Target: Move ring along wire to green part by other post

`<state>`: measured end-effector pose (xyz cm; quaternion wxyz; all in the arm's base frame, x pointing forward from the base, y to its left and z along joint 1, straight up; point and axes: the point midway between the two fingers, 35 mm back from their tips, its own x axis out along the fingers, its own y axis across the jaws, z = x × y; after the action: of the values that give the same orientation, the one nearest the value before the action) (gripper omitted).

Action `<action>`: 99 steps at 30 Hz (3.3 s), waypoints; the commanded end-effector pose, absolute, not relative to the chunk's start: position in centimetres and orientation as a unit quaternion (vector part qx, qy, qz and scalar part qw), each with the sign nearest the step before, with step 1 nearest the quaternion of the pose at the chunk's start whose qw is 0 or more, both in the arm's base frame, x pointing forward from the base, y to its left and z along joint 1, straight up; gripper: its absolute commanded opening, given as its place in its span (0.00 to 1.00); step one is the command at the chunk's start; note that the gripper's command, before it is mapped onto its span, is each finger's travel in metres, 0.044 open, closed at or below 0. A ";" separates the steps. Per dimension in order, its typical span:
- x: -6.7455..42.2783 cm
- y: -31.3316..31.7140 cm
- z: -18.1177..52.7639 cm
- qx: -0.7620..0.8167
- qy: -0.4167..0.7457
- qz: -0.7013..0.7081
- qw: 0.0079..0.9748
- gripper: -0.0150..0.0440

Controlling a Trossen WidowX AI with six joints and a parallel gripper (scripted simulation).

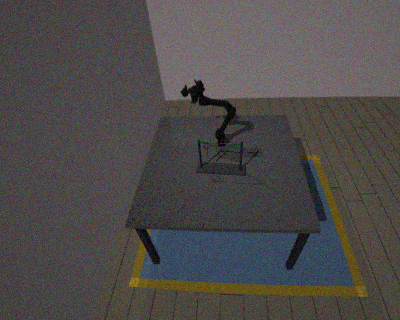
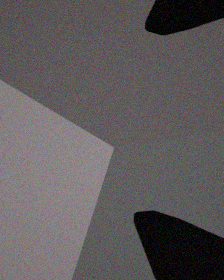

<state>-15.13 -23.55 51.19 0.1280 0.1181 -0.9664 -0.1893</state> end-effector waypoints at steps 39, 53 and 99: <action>16.3 -21.3 18.5 0.164 0.049 -0.326 0.930 0.53; 17.9 -9.4 10.3 0.002 0.110 -0.027 0.994 0.53; 25.2 -10.2 14.5 -0.002 0.082 -0.039 0.996 0.53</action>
<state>24.66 -10.05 14.39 0.9959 -0.0040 0.0822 -0.0370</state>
